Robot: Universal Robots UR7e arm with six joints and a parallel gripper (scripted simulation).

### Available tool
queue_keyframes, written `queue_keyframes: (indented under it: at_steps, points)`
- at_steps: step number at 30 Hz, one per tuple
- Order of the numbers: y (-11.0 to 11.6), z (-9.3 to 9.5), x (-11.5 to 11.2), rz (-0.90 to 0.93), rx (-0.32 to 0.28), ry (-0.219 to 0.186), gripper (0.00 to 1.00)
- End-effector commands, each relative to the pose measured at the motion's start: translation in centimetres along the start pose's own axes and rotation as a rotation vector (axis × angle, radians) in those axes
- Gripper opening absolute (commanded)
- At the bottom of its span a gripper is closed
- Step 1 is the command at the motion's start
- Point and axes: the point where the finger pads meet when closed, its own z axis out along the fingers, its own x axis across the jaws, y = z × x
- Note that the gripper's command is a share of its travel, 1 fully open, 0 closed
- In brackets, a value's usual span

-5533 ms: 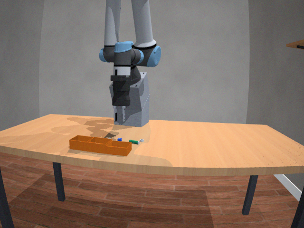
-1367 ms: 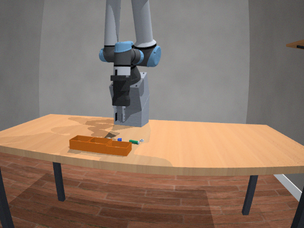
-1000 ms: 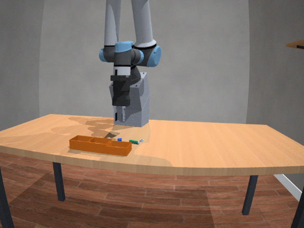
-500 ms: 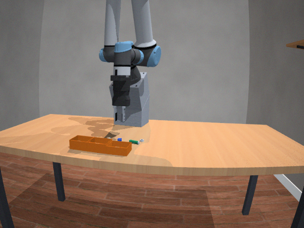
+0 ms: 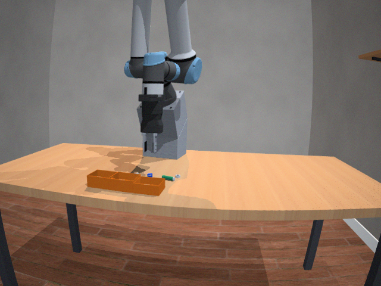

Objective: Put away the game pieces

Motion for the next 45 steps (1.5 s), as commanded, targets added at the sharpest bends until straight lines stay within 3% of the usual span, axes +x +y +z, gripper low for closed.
queue_keyframes:
  at_steps: [1, 45]
  points:
    - [3.85, 2.2, 2.47, 0.149, 0.019, 0.0, 0.64]
    - [3.92, 2.24, 2.51, 0.157, 0.002, -0.001, 0.64]
